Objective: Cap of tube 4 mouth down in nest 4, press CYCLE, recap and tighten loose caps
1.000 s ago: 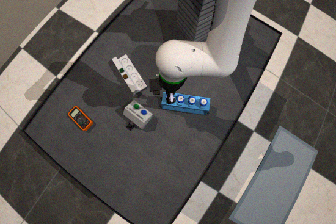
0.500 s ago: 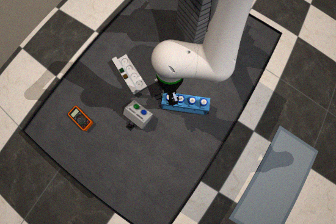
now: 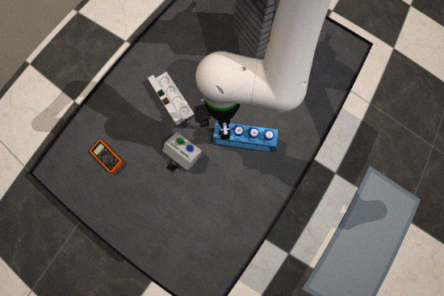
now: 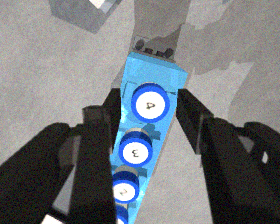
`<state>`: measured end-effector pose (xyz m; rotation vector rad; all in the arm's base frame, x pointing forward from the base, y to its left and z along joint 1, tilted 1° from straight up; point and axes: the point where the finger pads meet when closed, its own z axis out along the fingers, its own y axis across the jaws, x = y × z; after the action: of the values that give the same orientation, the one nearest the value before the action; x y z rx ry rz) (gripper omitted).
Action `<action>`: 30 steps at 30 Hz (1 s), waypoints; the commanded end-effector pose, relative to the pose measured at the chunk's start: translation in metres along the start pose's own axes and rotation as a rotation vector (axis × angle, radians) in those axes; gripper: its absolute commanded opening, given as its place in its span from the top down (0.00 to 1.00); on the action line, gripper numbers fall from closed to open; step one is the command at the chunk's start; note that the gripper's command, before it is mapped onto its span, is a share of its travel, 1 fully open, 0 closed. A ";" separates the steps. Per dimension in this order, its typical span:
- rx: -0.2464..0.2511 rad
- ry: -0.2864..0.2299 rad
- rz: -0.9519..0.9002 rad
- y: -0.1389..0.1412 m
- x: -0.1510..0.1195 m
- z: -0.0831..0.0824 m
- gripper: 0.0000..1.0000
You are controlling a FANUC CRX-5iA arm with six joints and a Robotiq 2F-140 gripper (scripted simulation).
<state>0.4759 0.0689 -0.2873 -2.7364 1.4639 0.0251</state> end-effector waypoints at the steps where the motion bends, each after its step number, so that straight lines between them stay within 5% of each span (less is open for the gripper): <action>1: -0.006 0.025 0.278 0.000 0.001 -0.001 0.59; 10: 0.001 0.026 0.771 0.000 0.001 -0.001 0.59; 18: 0.000 0.028 0.781 0.000 0.001 -0.001 0.59; 19: 0.000 0.028 0.781 0.000 0.001 -0.001 0.70; 30: 0.000 0.028 0.781 0.000 0.001 -0.001 0.70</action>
<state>0.4759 0.0685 -0.2873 -1.9869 2.4132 0.0100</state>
